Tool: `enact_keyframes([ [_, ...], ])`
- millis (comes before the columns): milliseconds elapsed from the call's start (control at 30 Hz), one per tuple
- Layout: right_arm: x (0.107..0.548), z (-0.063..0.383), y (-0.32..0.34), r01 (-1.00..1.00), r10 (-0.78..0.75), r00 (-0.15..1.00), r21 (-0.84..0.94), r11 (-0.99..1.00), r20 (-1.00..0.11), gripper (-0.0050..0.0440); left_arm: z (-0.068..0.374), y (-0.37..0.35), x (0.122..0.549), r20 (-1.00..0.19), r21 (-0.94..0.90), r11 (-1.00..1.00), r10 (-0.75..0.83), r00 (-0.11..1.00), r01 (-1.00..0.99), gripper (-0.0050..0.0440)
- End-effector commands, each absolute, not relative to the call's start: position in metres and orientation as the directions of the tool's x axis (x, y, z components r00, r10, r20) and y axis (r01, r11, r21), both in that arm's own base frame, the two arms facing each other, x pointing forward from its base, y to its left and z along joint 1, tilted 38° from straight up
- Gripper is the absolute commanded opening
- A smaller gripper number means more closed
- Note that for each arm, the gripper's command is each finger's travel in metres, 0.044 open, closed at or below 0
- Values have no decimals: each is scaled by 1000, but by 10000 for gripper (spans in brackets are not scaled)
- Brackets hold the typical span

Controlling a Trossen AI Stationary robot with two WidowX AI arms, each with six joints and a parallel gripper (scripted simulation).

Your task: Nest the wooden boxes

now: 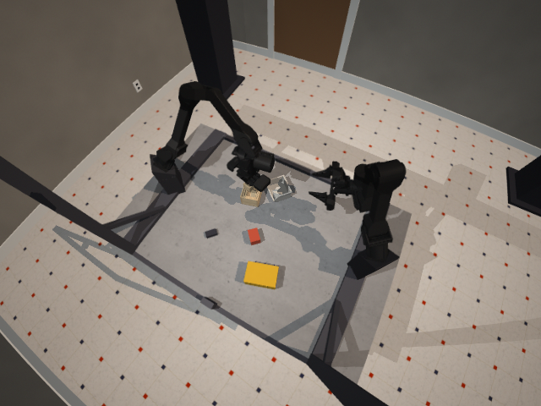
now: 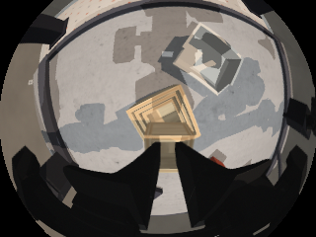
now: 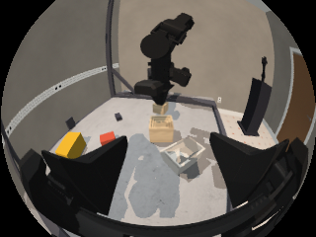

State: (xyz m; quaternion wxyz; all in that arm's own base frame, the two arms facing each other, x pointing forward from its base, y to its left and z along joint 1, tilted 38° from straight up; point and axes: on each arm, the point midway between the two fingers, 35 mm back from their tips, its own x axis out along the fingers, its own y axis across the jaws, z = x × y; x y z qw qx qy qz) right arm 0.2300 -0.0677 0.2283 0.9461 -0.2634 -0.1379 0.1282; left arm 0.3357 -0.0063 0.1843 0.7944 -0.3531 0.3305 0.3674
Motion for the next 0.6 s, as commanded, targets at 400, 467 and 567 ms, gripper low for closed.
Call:
enact_keyframes([
  [400, 230, 228, -68, -171, 315, 929, -532, 829, 193, 400, 191, -6, 337, -778, -548, 37, 345, 525, -836, 138],
  [467, 230, 228, -68, -171, 315, 929, -532, 829, 193, 400, 191, -6, 337, -778, -558, 4, 346, 525, -830, 138],
  [567, 230, 228, -68, -171, 315, 929, -532, 829, 193, 400, 191, -6, 337, -778, -585, -94, 346, 525, -805, 138],
])
